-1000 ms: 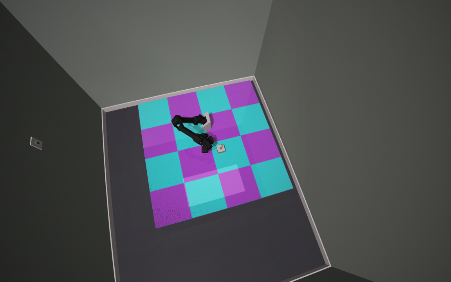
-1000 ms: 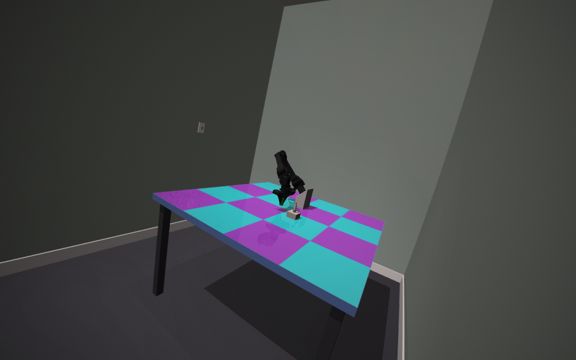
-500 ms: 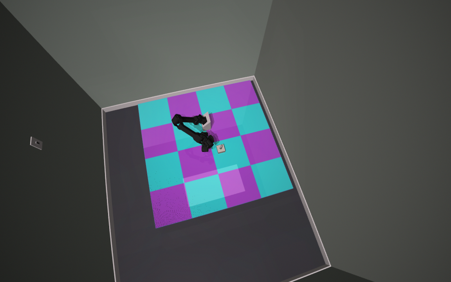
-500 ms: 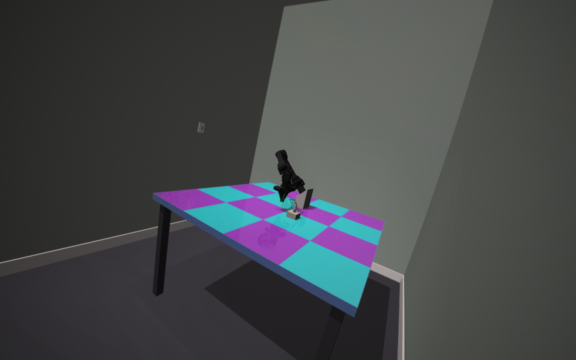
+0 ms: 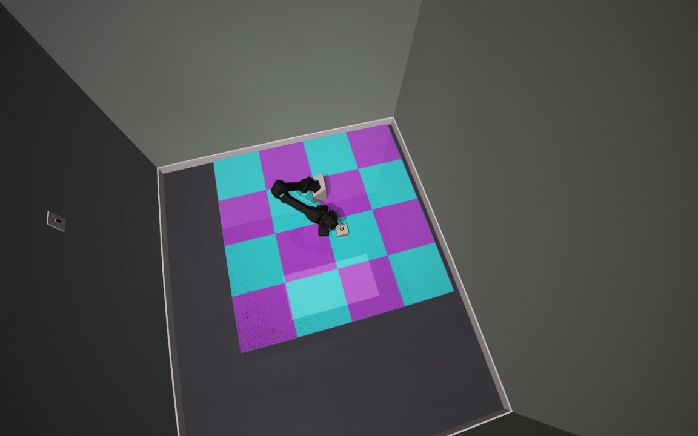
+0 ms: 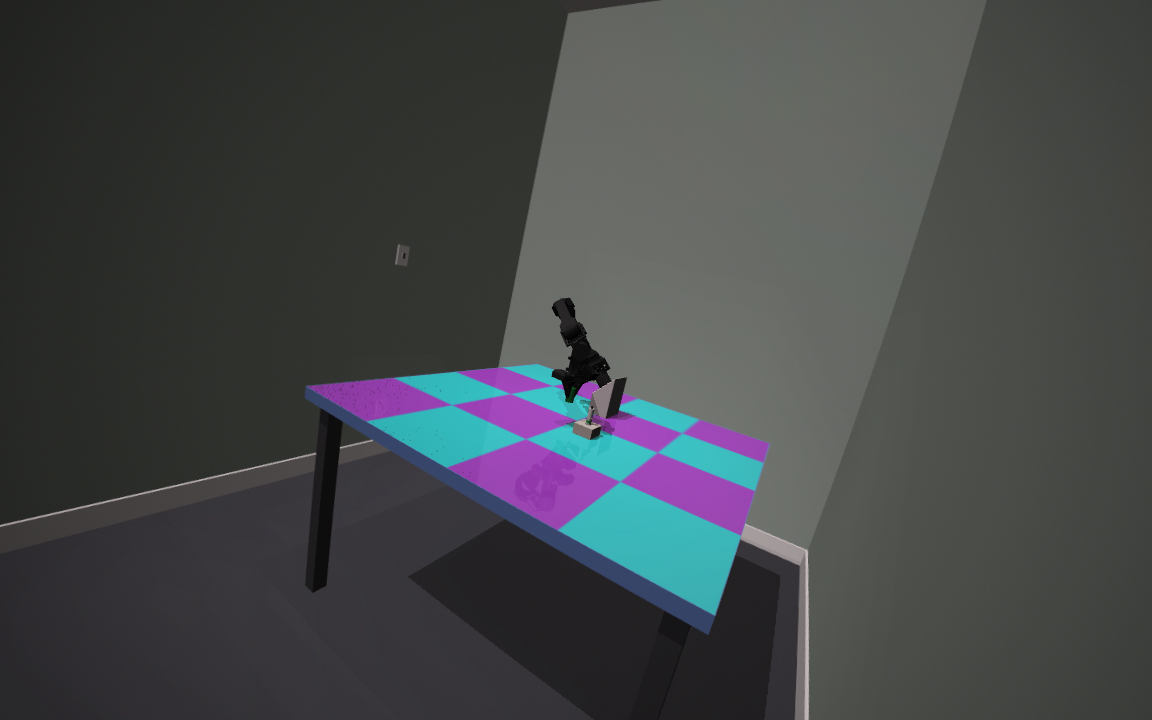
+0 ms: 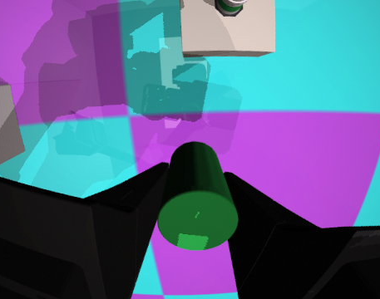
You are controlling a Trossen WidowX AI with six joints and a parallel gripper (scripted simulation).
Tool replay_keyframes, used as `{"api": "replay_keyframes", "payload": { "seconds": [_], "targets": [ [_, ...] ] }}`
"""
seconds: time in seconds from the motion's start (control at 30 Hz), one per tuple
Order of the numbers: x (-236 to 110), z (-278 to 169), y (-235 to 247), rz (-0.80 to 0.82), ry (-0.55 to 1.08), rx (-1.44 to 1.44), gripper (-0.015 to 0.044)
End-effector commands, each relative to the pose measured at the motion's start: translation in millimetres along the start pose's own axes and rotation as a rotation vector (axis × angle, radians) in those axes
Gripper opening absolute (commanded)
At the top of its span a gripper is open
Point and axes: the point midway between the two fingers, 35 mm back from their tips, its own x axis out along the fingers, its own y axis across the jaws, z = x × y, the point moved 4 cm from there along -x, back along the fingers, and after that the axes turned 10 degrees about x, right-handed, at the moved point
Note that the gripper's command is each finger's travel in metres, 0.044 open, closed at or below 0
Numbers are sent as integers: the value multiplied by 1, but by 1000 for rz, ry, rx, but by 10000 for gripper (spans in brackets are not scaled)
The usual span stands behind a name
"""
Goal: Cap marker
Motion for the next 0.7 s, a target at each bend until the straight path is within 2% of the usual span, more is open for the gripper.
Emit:
{"api": "replay_keyframes", "payload": {
  "seconds": [0.0,0.67],
  "targets": [
    [-6,11,-1,1,-8,2,0],
    [-30,69,3,-6,-21,22,0]
  ]
}}
